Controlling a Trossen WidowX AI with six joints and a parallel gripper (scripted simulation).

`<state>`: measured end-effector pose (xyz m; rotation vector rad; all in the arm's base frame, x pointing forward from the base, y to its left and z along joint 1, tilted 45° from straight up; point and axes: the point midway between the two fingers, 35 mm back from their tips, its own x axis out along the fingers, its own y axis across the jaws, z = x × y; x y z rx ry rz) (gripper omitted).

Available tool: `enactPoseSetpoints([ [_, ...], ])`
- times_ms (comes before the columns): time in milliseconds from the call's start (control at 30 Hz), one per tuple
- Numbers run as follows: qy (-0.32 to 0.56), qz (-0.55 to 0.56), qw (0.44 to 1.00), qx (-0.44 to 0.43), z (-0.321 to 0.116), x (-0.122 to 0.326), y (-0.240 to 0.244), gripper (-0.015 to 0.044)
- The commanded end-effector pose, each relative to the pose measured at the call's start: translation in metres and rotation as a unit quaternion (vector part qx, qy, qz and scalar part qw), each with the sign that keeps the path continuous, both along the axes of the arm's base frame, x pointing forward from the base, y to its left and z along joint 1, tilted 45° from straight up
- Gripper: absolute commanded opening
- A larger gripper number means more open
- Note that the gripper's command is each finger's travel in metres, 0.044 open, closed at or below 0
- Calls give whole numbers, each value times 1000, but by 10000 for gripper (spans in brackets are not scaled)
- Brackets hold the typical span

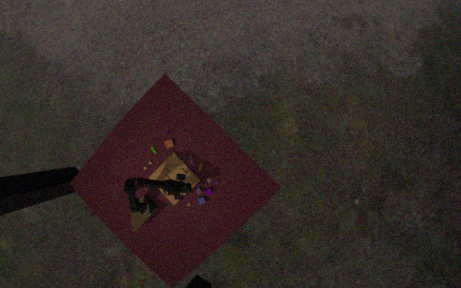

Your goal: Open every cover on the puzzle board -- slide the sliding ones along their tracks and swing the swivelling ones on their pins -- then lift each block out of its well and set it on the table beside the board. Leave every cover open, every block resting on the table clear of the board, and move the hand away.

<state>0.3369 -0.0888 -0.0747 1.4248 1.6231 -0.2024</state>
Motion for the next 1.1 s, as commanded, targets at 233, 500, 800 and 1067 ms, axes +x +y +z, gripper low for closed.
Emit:
enactPoseSetpoints([
  [233,3,-2,1000,3,-5,0,6,0],
  [500,3,-2,1000,3,-4,-4,11,0],
  [800,177,-181,967,31,-3,-6,13,0],
  [1067,411,-421,806,68,-3,-8,14,0],
])
